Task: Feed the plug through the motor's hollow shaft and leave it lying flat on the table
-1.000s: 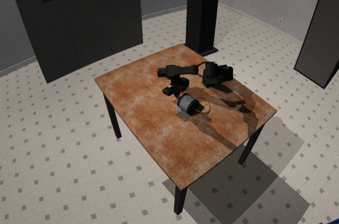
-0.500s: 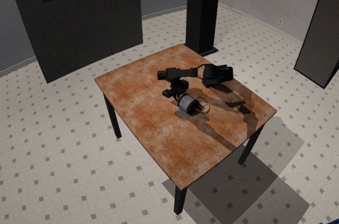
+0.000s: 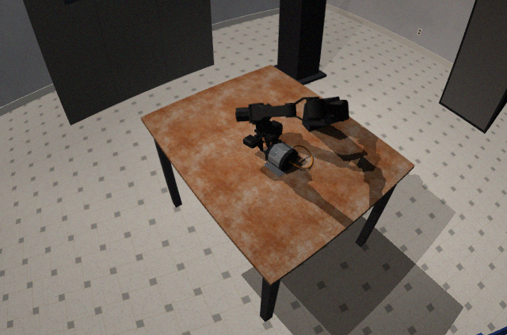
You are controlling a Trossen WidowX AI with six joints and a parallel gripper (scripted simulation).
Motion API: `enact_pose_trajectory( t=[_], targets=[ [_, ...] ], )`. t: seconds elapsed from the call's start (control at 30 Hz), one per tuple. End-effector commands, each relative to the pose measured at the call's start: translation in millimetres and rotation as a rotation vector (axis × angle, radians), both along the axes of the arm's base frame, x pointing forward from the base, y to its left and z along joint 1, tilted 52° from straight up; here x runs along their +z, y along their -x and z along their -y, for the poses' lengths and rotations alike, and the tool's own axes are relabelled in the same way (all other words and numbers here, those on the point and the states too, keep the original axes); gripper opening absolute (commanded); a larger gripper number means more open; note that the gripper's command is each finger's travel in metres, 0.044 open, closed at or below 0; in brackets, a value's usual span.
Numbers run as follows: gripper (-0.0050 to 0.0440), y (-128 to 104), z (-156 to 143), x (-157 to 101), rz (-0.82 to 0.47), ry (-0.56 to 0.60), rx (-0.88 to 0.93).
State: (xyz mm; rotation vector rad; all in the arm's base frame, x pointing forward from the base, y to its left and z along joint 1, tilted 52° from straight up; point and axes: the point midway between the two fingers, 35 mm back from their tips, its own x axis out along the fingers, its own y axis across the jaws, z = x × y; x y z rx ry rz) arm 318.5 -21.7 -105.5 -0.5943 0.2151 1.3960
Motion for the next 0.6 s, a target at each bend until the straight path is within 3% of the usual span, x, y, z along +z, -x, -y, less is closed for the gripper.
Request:
enact_pose_trajectory(
  t=[0.0, 0.27, 0.3, 0.57],
  targets=[
    [0.0160, 0.4, -7.6, -0.8, -0.008, -0.006, 0.001],
    [0.0160, 0.6, -14.9, -2.4, -0.013, -0.010, 0.003],
    [0.0136, 0.4, -12.7, -2.5, -0.008, -0.006, 0.006],
    [0.0079, 0.4, -12.7, -2.5, -0.008, -0.006, 0.006]
  ],
)
